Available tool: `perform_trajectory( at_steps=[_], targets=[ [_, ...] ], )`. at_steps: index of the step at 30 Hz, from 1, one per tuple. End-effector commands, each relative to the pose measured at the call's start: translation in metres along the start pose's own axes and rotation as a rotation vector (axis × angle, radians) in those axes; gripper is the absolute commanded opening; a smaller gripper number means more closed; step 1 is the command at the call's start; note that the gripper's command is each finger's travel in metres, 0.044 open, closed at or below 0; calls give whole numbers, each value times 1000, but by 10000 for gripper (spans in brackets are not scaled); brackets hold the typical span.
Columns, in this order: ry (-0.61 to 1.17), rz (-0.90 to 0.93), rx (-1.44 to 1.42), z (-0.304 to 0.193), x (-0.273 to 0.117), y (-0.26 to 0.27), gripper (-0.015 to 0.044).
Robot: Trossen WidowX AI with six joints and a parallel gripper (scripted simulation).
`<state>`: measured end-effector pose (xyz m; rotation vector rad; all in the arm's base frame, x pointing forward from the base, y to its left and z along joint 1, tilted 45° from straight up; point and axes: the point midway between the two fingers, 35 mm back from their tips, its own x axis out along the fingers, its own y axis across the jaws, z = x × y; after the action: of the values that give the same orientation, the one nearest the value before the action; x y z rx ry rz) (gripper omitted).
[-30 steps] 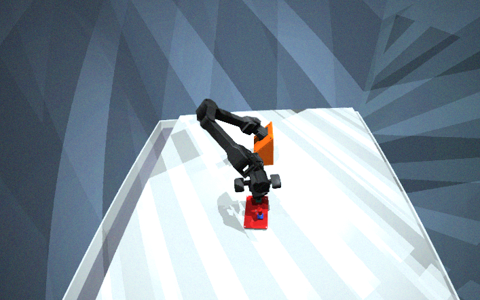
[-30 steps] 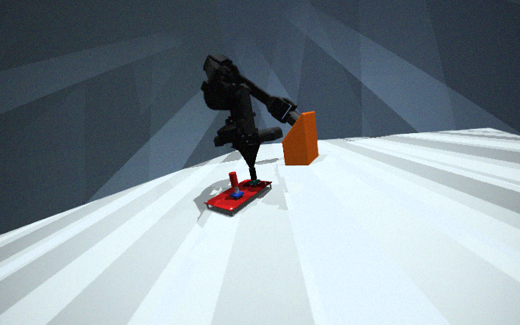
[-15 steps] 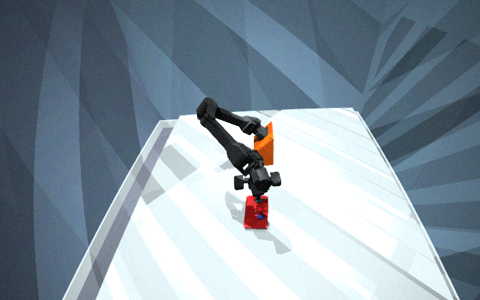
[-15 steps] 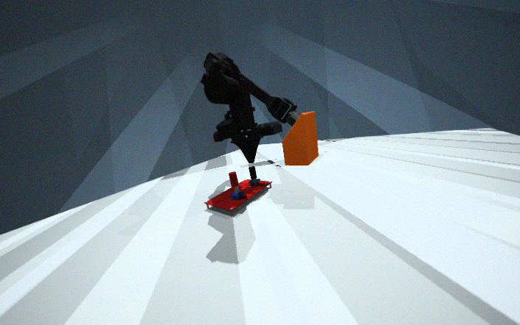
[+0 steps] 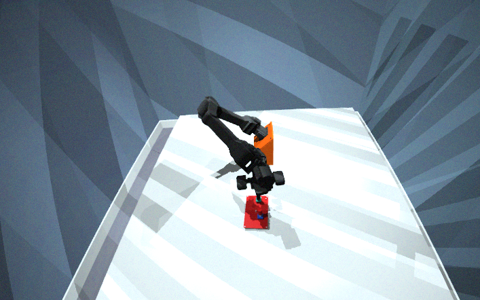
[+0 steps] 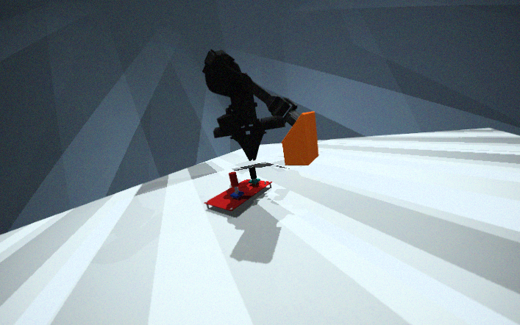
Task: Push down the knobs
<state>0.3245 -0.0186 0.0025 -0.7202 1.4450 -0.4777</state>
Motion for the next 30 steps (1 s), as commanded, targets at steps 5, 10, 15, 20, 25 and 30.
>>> perform_trajectory(
  at_steps=[5,10,15,20,25,30],
  targets=[
    [-8,4,-227,10,-4,0,0],
    [-5,4,-400,15,-6,-1,0],
    [-2,4,-572,20,-8,-2,0],
    [2,4,-745,24,-10,-3,0],
    [5,5,-918,28,-12,-4,0],
    [8,7,-1090,33,-13,-5,0]
  ],
)
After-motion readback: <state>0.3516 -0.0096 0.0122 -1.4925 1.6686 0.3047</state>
